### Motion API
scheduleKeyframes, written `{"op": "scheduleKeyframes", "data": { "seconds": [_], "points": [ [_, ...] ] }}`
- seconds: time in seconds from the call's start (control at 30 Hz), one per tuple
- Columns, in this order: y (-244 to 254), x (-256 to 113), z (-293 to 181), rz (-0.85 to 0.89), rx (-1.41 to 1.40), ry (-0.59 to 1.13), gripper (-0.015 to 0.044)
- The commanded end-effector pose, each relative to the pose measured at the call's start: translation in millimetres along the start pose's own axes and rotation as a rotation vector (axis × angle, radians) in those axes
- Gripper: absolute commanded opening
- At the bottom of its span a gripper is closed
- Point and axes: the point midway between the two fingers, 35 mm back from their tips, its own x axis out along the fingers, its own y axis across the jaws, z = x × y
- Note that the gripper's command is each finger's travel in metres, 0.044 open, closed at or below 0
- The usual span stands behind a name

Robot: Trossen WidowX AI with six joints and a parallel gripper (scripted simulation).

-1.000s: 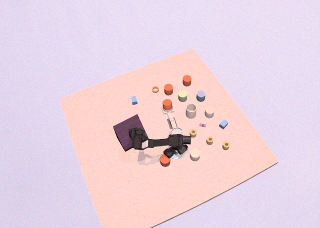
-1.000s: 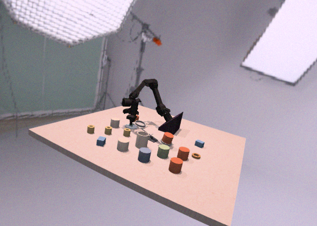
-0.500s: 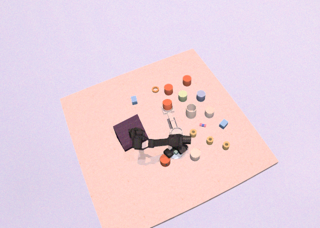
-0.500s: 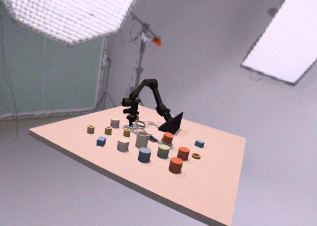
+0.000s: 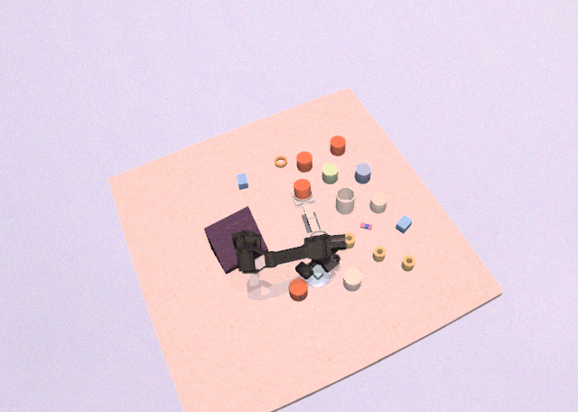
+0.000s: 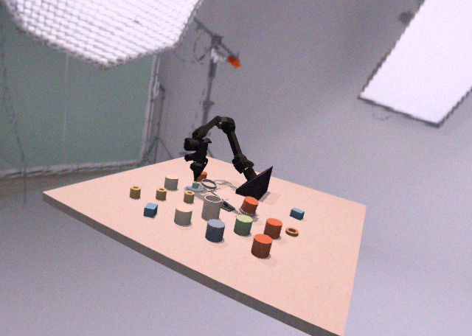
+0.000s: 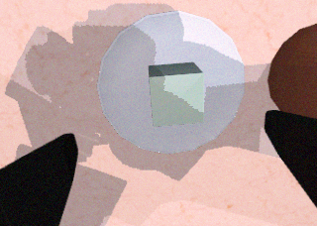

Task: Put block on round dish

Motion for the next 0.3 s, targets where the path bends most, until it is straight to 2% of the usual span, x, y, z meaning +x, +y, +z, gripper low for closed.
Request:
{"op": "scheduleKeyframes", "data": {
  "seconds": [0.0,0.27],
  "points": [
    [-5.4,-10.7,0.8,-0.020,0.015,0.000,0.0440],
    [-5.3,-47.1,1.0,-0.006,0.007,-0.004,0.0440]
  ]
}}
